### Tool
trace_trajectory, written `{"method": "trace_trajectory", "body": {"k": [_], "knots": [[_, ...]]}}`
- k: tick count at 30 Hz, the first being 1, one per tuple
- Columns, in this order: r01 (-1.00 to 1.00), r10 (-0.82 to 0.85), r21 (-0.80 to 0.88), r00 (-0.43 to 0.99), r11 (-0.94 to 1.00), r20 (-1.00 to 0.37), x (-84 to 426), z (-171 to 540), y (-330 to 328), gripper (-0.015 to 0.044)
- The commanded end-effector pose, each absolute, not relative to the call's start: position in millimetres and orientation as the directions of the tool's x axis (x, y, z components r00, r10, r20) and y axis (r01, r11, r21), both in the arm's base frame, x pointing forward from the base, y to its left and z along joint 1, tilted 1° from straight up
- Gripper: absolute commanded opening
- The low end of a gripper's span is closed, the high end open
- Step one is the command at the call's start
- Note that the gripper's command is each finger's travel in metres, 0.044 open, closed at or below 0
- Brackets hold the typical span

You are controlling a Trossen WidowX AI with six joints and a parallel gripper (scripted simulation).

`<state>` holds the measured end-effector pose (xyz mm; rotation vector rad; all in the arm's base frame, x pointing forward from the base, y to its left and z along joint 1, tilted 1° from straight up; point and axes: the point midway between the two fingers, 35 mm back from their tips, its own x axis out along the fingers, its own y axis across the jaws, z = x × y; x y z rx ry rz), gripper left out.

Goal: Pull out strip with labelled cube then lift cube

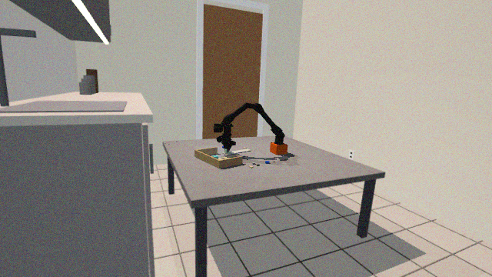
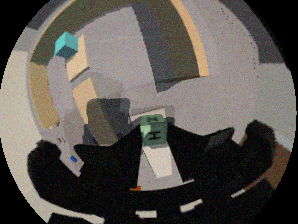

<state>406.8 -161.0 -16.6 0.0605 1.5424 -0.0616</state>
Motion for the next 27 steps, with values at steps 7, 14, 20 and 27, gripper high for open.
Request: {"method": "trace_trajectory", "body": {"k": [7,14,20,27], "knots": [[0.080,0.000,0.002,0.026,0.997,-1.000,377.1,6.8,-149.6,0.0000],[0.081,0.002,0.004,0.023,0.997,-1.000,354.6,19.8,-140.8,0.0000],[0.081,0.002,0.004,0.022,0.997,-1.000,343.4,20.6,-136.4,0.0000],[0.081,0.003,0.004,0.021,0.997,-1.000,321.1,20.6,-127.6,0.0000]]}}
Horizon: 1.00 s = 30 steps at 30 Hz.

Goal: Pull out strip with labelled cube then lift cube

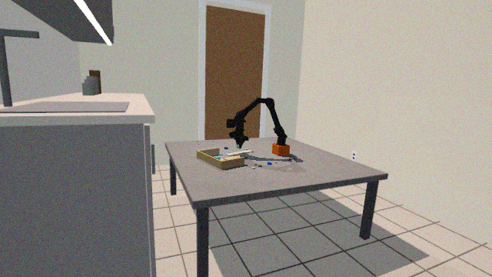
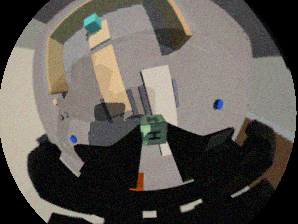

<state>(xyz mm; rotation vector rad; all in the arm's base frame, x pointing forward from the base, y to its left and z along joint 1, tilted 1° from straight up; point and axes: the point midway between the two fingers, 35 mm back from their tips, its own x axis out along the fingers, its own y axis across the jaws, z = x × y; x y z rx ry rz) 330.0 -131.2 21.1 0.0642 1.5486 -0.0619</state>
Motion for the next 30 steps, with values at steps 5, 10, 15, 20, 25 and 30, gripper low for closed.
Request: {"method": "trace_trajectory", "body": {"k": [5,10,15,20,25,30], "knots": [[0.081,0.003,0.005,0.019,0.997,-1.000,304.7,19.7,-121.0,0.0000],[0.081,0.004,0.005,0.018,0.997,-1.000,287.8,18.0,-114.3,0.0000],[0.081,0.004,0.005,0.018,0.997,-1.000,283.1,22.0,-112.5,0.0000],[0.081,0.004,0.005,0.018,0.997,-1.000,282.5,52.3,-112.6,0.0000],[0.081,0.004,0.005,0.018,0.997,-1.000,282.4,53.5,-112.6,0.0000],[0.081,0.004,0.005,0.018,0.997,-1.000,282.4,53.5,-112.6,0.0000]]}}
